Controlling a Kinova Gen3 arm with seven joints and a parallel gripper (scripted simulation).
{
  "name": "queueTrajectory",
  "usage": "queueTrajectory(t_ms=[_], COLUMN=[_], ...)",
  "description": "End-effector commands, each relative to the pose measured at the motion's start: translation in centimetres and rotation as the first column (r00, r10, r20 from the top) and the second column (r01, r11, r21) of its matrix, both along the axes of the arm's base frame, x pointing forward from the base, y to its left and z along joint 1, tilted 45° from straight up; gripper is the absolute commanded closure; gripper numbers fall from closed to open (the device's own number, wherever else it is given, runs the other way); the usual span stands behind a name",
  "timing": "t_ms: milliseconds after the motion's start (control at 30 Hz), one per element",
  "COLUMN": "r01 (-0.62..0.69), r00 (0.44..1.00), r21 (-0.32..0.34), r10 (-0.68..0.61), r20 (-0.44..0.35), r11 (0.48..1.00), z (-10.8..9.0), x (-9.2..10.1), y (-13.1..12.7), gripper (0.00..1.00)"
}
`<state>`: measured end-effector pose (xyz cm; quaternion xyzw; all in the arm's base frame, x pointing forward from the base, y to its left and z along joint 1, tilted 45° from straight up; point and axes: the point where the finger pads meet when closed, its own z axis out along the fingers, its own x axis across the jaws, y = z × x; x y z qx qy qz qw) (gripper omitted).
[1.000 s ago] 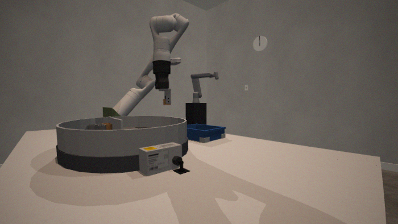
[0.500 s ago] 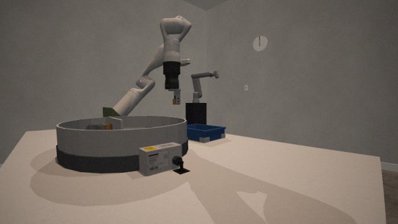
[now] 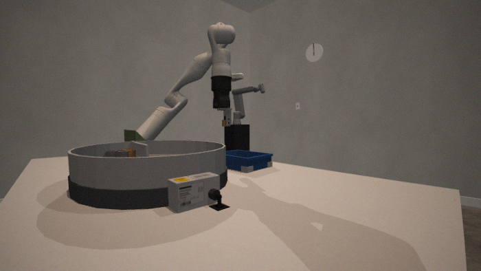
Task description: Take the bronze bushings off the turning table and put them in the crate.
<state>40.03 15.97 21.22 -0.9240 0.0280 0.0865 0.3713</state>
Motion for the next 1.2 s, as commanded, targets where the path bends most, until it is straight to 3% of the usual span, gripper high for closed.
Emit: queueTrajectory(t_ms=[0, 167, 567, 733, 1167], r01=[0.001, 0.001, 0.001, 0.001, 0.001], r00=[1.000, 1.000, 1.000, 1.000, 1.000], r21=[-0.001, -0.001, -0.001, -0.002, -0.002], r10=[-0.001, -0.001, -0.001, -0.001, -0.001], r20=[0.002, 0.003, 0.003, 0.005, 0.005], r11=[1.000, 1.000, 1.000, 1.000, 1.000], z=[0.1, -1.6, -1.6, -3.3, -3.6], x=[0.1, -0.3, -0.3, -0.6, -0.6], y=[-0.1, 1.6, 1.6, 3.3, 3.6], gripper=[1.00, 1.00, 1.00, 1.00, 1.00])
